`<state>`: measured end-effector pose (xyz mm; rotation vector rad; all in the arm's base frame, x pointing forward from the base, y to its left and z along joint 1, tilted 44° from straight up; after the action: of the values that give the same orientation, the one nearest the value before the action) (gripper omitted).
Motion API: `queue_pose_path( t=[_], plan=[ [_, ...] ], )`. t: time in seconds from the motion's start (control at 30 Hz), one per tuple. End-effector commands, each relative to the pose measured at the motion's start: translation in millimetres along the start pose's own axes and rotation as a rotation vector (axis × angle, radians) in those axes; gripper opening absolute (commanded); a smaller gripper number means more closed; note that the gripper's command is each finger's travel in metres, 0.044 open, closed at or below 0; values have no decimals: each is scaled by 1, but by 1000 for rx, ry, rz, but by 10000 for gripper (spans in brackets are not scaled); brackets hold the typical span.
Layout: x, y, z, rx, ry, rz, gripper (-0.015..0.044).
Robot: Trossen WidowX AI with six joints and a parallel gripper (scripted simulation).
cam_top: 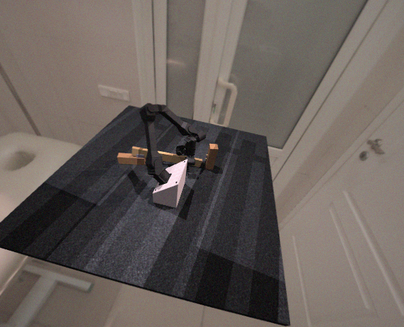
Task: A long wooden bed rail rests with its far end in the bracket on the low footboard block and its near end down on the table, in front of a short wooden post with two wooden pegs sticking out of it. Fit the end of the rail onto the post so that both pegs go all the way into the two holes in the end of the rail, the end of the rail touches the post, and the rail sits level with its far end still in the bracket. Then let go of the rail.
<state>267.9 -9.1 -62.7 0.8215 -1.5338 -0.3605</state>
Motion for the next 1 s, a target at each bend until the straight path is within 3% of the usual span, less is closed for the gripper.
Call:
queue_pose_path(
  t=[0.0, 0.97],
  plan=[
    [0, 0, 0, -4, -1, -2, 0],
    [9, 0, -1, -4, -1, -1, 0]
  ],
)
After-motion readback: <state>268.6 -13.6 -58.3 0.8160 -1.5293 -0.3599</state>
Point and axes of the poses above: the point midway between the two fingers, 35 mm back from their tips, its own x axis back along the fingers, its own z axis across the jaws, y = z × x, the point moved 4 cm from there along x, back along the fingers, and after that the axes turned 3 degrees about -x, right-handed, at the moved point
